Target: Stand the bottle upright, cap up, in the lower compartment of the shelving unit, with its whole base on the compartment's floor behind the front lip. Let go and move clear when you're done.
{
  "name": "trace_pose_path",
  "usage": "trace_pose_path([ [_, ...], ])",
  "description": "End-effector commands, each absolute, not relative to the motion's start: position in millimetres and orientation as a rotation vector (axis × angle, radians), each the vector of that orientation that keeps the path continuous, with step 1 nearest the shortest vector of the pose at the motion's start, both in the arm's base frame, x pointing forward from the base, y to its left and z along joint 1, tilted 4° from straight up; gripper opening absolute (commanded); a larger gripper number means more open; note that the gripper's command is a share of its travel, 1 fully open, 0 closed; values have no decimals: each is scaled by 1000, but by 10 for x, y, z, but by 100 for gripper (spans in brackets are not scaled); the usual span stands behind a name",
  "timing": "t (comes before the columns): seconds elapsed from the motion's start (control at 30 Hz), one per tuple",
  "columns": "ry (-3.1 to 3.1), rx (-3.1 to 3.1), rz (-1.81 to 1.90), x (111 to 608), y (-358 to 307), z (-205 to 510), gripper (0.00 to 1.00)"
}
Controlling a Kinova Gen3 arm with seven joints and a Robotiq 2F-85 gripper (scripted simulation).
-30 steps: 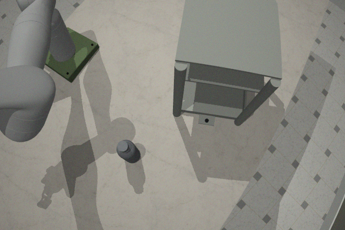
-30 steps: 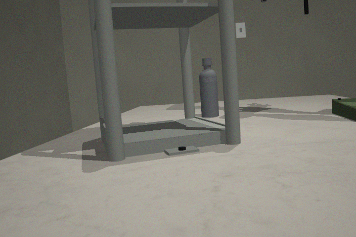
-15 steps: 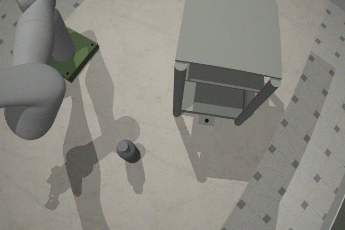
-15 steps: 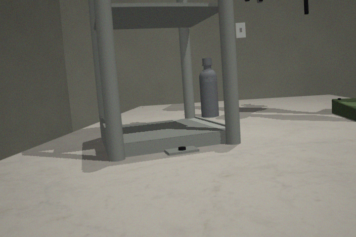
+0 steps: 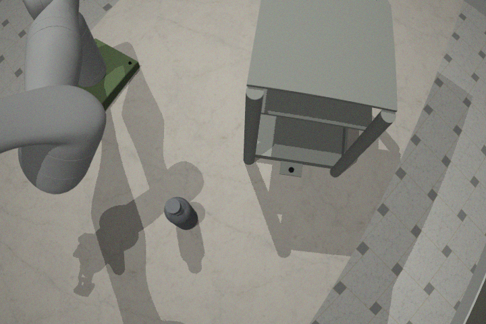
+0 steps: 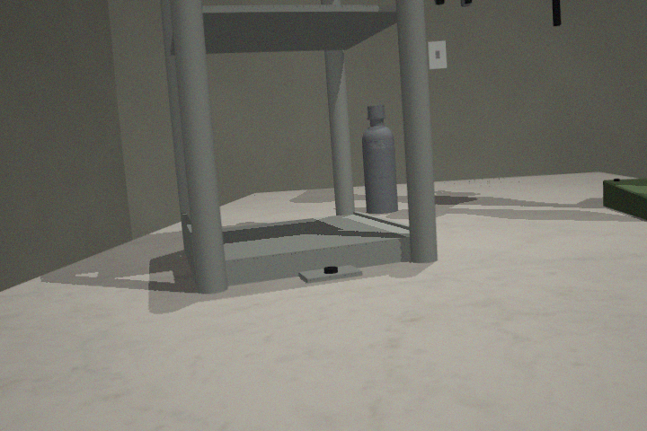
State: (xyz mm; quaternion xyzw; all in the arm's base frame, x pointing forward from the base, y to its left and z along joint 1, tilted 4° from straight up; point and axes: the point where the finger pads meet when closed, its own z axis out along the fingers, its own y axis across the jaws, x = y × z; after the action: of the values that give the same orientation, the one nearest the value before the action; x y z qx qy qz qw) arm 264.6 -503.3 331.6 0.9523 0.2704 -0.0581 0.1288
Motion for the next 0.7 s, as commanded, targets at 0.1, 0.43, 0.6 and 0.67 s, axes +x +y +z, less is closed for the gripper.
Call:
trace_pose_path([
  [0.1, 796, 2765, -167, 2684, -5011, 3318, 100],
  [0.43, 947, 2742, -156, 2883, -4813, 3262, 100],
  [0.6, 947, 2742, -156, 2883, -4813, 3262, 100],
  [0.67, 947, 2742, -156, 2883, -4813, 3262, 100],
])
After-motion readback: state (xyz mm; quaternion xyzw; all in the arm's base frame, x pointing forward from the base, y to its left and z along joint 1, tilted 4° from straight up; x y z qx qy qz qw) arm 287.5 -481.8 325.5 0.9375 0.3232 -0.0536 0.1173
